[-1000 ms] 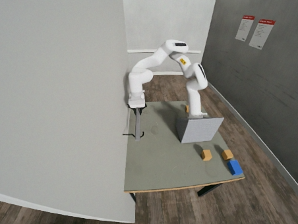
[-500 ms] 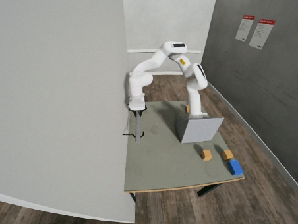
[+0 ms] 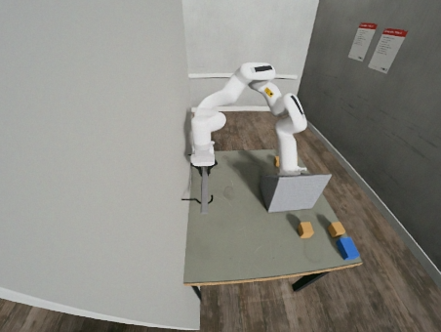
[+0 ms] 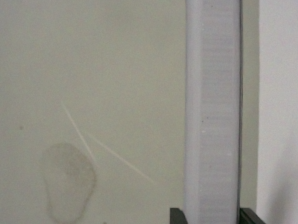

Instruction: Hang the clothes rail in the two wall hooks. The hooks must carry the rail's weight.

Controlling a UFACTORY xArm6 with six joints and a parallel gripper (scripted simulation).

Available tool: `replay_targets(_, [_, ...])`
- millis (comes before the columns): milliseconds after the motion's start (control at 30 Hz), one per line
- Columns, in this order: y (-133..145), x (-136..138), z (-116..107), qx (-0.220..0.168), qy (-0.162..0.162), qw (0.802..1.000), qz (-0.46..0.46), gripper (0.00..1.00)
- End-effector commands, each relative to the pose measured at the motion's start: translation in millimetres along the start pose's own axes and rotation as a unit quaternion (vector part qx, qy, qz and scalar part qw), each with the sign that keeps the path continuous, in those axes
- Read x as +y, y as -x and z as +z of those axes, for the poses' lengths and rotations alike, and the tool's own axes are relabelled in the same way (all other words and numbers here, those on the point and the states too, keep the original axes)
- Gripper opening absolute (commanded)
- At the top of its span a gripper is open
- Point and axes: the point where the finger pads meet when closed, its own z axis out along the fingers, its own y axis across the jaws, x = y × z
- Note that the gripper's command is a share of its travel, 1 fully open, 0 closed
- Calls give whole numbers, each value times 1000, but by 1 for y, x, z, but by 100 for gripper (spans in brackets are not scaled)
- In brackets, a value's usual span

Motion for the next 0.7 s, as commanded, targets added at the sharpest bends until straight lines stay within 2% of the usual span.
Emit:
replay_targets(0, [0,1,-1,1,2,1000,1,0])
replay_targets(667, [0,1,5,1,2,1000,1,0])
